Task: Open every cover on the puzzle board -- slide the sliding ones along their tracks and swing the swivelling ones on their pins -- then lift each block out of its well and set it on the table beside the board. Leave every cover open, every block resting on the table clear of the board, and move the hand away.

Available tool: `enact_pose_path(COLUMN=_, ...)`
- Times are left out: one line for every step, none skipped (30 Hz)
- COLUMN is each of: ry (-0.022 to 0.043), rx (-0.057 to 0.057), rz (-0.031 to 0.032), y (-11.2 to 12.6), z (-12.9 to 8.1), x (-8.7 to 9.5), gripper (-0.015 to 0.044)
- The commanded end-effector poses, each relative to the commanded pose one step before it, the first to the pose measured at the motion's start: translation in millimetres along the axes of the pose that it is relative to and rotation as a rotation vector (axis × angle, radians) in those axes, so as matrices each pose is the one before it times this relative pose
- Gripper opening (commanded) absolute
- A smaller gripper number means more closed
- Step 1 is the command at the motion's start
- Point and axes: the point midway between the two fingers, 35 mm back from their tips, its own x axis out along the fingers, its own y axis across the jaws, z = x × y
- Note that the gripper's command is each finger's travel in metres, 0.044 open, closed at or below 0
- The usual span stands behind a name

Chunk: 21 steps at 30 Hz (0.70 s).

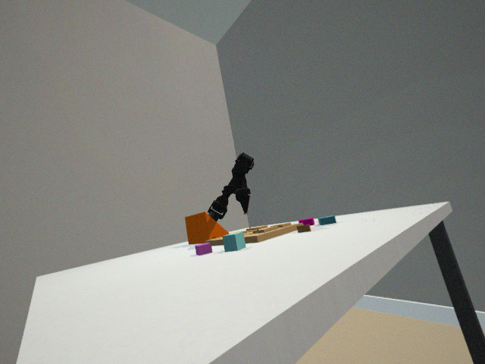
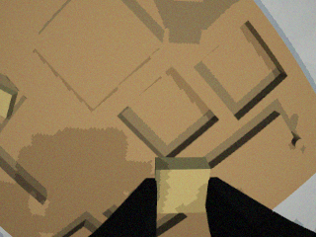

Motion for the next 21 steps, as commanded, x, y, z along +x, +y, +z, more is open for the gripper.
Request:
enact_pose_path(ry=-0.00695, rx=-0.0071, rz=0.00044, y=-4.19, z=-4.18, x=-4.96, gripper=0.0080)
enact_pose_path(ry=-0.00165, rx=0.0004, rz=0.00120, y=-2.49, z=-3.09, x=-0.15, gripper=0.0080)
enact_pose_path(ry=-0.00157, rx=0.0004, rz=0.00117, y=-2.54, z=-3.05, x=-0.15, gripper=0.0080)
enact_pose_path(ry=-0.00148, rx=0.0004, rz=0.00114, y=-2.58, z=-3.02, x=-0.14, gripper=0.0080)
enact_pose_path(ry=-0.00140, rx=0.0004, rz=0.00111, y=-2.63, z=-2.98, x=-0.13, gripper=0.0080)
enact_pose_path(ry=-0.00132, rx=0.0003, rz=0.00108, y=-2.68, z=-2.94, x=-0.13, gripper=0.0080)
enact_pose_path(ry=-0.00124, rx=0.0003, rz=0.00105, y=-2.73, z=-2.90, x=-0.12, gripper=0.0080)
enact_pose_path(ry=-0.00116, rx=0.0003, rz=0.00101, y=-2.77, z=-2.85, x=-0.12, gripper=0.0080)
enact_pose_path(ry=-0.00108, rx=0.0003, rz=0.00098, y=-2.82, z=-2.81, x=-0.11, gripper=0.0080)
enact_pose_path(ry=-0.00100, rx=0.0002, rz=0.00094, y=-2.86, z=-2.77, x=-0.11, gripper=0.0080)
enact_pose_path(ry=-0.00092, rx=0.0002, rz=0.00090, y=-2.91, z=-2.72, x=-0.10, gripper=0.0080)
enact_pose_path(ry=-0.00085, rx=0.0002, rz=0.00086, y=-2.95, z=-2.68, x=-0.10, gripper=0.0080)
enact_pose_path(ry=-0.00077, rx=0.0002, rz=0.00082, y=-2.99, z=-2.63, x=-0.10, gripper=0.0080)
enact_pose_path(ry=-0.00070, rx=0.0002, rz=0.00078, y=-3.04, z=-2.59, x=-0.09, gripper=0.0080)
enact_pose_path(ry=-0.00062, rx=0.0001, rz=0.00073, y=-3.08, z=-2.54, x=-0.09, gripper=0.0080)
enact_pose_path(ry=-0.00055, rx=0.0001, rz=0.00069, y=-3.12, z=-2.49, x=-0.08, gripper=0.0080)
enact_pose_path(ry=-0.00047, rx=0.0001, rz=0.00064, y=-3.15, z=-2.44, x=-0.08, gripper=0.0080)
enact_pose_path(ry=-0.00040, rx=0.0001, rz=0.00059, y=-3.19, z=-2.39, x=-0.08, gripper=0.0080)
enact_pose_path(ry=-0.00033, rx=0.0001, rz=0.00054, y=-3.23, z=-2.34, x=-0.08, gripper=0.0080)
enact_pose_path(ry=-0.00026, rx=0.0001, rz=0.00049, y=-3.27, z=-2.29, x=-0.07, gripper=0.0080)
enact_pose_path(ry=-0.00020, rx=0.0000, rz=0.00044, y=-3.30, z=-2.24, x=-0.07, gripper=0.0080)
